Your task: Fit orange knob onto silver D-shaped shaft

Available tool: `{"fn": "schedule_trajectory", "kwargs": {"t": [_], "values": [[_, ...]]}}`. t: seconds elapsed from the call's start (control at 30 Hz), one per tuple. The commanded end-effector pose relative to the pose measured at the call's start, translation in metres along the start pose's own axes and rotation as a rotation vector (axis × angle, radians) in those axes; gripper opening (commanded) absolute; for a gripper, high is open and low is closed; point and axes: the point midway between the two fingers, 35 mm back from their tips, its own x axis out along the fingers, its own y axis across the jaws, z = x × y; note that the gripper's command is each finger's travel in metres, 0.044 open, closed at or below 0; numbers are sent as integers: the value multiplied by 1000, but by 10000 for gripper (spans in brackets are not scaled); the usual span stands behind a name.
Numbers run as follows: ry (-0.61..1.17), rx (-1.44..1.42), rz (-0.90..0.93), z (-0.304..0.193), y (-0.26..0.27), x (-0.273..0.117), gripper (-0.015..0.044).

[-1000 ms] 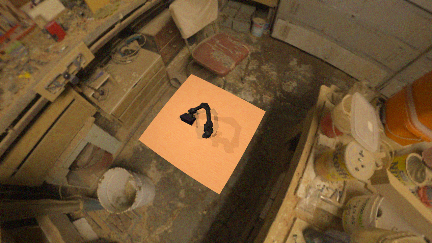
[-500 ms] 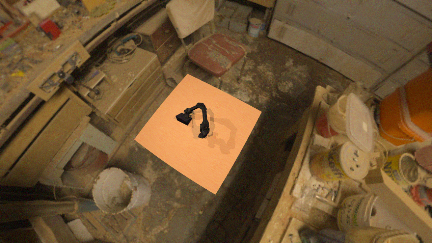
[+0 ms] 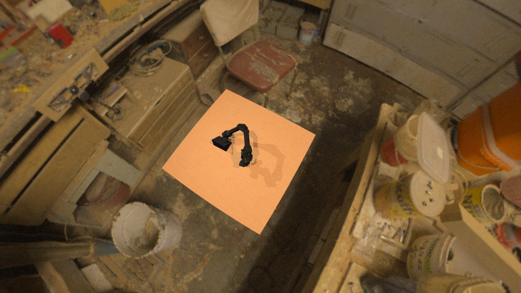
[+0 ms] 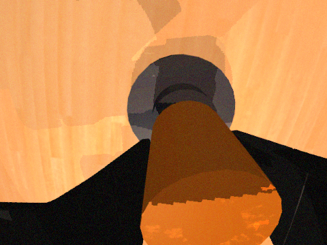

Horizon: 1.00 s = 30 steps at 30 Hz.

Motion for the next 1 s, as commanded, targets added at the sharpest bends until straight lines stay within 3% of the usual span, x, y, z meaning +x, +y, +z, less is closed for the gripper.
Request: {"fn": "schedule_trajectory", "kwargs": {"t": [0.0, 0.23, 0.47, 0.97], "values": [[-2, -2, -2, 1, 0, 0, 0], [-1, -11, -2, 2, 0, -5, 0], [-1, -212, -2, 2, -2, -2, 0], [-1, -211, -2, 1, 1, -4, 0]]}}
